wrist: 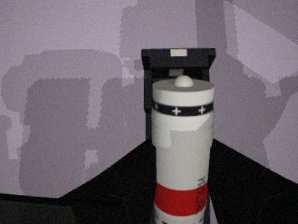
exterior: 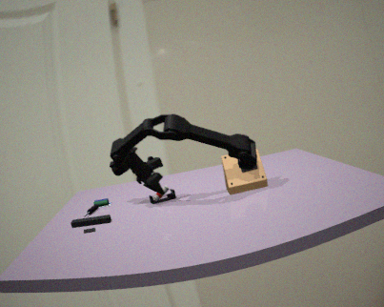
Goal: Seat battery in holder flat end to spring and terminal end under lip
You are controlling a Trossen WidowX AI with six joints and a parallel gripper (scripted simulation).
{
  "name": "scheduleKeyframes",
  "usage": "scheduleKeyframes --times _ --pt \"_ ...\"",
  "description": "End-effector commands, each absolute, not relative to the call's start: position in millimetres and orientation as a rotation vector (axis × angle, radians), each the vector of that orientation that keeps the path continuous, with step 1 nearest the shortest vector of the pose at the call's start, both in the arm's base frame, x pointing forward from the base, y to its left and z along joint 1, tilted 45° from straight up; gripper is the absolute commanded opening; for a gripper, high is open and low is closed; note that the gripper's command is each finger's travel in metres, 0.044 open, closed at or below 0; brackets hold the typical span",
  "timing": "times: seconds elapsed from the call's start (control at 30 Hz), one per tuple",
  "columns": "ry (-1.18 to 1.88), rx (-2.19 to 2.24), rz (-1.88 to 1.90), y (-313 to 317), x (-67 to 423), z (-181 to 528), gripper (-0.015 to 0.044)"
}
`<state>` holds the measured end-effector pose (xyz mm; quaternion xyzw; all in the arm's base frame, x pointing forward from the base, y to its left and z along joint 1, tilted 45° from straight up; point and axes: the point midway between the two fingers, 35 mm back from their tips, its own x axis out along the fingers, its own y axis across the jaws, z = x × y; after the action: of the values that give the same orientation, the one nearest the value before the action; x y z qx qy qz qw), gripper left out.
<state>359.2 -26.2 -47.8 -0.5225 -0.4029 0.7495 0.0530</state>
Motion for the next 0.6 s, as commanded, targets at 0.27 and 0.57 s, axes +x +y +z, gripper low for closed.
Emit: scheduleKeyframes --times 0.27,0.57 --pt "-1.227 -1.596 2.272 -22.5 367.9 -46.7 0.0079" --pt "-1.219 -1.62 2.243 -22.6 368.1 -48.3 0.0079"
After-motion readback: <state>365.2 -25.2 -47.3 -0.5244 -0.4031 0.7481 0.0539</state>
